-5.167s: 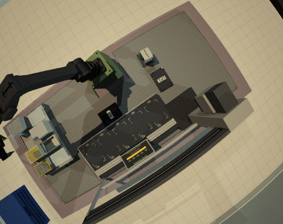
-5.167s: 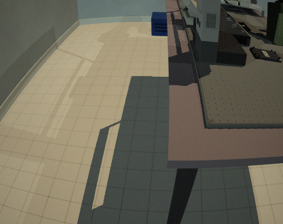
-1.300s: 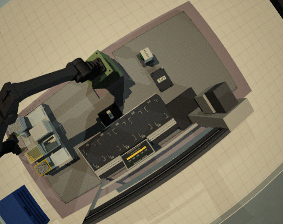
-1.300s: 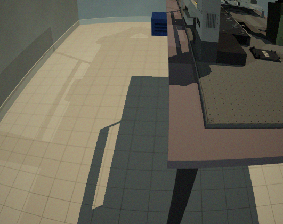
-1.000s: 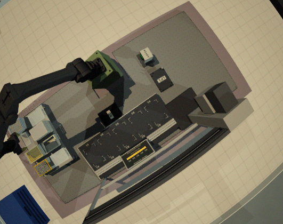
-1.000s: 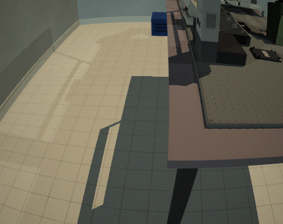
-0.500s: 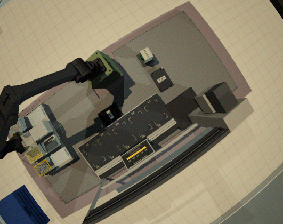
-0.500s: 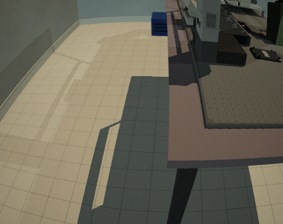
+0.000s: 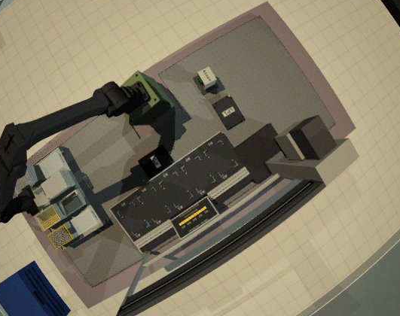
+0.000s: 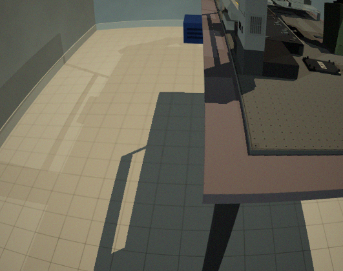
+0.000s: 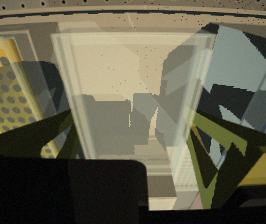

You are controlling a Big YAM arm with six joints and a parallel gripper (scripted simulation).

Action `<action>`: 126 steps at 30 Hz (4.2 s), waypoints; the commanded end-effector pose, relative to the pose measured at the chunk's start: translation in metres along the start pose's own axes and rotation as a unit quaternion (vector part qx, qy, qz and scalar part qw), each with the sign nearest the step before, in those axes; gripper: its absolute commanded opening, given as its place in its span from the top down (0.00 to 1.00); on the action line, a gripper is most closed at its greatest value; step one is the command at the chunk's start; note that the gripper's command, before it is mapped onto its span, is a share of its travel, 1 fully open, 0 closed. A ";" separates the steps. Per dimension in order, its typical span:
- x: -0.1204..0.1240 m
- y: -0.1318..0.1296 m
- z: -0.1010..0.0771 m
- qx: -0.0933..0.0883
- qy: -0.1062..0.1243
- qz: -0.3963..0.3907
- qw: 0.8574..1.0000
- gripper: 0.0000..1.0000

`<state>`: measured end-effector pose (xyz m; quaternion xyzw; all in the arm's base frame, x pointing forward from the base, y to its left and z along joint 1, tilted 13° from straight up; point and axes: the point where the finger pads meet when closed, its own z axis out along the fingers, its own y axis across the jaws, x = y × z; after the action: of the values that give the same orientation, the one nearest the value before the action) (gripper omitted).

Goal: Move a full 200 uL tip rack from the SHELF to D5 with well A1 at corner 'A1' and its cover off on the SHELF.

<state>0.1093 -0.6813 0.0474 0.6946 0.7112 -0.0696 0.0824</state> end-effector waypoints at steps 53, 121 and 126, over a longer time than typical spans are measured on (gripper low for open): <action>-0.031 -0.003 0.005 -0.005 -0.036 0.002 0.999 1.00; -0.022 0.002 0.014 -0.005 -0.030 0.001 1.000 0.00; -0.022 0.002 0.014 -0.005 -0.030 0.001 1.000 0.00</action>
<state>0.1100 -0.6913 0.0139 0.6945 0.7108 -0.0720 0.0857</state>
